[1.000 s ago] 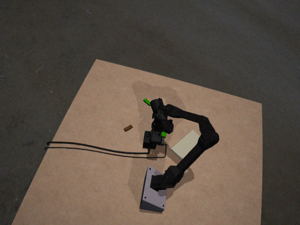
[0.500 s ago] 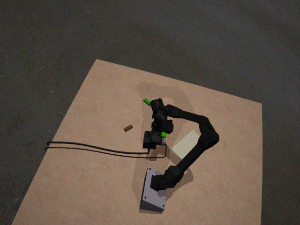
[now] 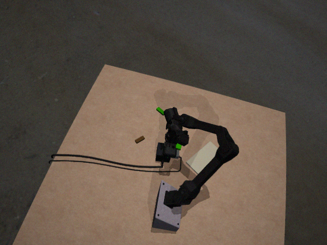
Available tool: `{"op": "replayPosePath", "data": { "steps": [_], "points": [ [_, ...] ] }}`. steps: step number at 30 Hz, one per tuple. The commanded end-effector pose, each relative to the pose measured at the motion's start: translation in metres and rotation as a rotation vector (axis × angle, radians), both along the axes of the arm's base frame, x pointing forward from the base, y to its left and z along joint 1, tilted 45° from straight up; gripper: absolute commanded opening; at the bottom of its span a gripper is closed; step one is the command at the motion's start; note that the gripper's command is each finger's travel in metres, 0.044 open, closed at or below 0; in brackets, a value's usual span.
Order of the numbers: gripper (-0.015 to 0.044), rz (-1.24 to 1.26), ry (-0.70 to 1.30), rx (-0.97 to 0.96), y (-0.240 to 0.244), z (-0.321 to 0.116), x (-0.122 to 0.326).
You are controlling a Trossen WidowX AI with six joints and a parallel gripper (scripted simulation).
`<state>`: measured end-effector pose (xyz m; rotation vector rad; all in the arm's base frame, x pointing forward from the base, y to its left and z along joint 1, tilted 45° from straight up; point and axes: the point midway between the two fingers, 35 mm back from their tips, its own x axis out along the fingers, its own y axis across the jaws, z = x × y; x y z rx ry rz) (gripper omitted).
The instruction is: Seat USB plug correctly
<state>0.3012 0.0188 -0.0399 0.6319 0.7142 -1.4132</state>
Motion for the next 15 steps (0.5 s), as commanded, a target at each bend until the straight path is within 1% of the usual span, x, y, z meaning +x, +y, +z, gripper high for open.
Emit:
{"op": "replayPosePath", "data": {
  "steps": [1, 15],
  "points": [
    [0.0, 0.004, 0.002, -0.003, -0.0007, -0.0007, 0.0001],
    [0.0, 0.004, 0.002, -0.003, -0.0019, -0.0019, 0.0002]
  ]
}}
